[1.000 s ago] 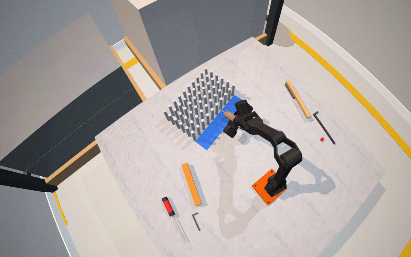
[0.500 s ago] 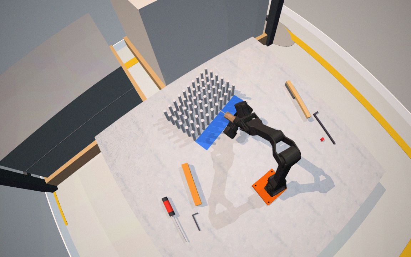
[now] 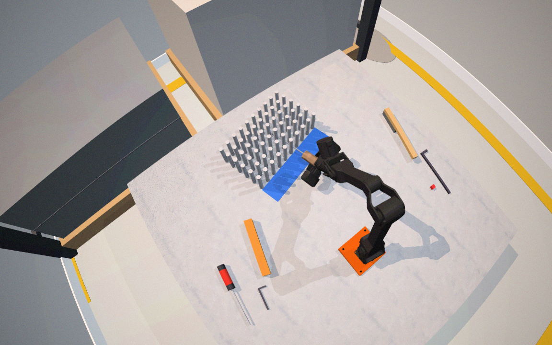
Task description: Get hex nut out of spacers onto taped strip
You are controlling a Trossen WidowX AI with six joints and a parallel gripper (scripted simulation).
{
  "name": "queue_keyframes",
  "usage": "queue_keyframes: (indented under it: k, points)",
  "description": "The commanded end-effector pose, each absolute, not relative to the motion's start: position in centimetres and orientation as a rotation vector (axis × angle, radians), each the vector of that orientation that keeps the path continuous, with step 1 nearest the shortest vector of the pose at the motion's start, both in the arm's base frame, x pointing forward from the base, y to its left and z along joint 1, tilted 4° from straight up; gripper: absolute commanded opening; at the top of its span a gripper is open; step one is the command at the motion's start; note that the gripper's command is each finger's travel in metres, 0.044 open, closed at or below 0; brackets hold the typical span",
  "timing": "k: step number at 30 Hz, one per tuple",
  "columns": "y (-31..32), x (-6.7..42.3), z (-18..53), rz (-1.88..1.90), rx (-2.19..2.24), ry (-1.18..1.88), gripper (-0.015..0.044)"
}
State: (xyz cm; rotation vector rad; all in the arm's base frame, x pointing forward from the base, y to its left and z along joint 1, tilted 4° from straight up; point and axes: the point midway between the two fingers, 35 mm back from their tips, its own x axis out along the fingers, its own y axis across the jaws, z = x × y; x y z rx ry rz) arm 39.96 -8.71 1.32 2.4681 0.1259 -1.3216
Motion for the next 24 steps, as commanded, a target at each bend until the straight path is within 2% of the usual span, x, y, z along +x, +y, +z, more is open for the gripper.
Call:
queue_keyframes:
  k: [1,24]
  points:
    - [-8.8,39.6,1.5,-1.316,2.466,0.126,0.0000]
    - [-9.2,38.1,1.4,-1.324,2.463,0.127,0.0000]
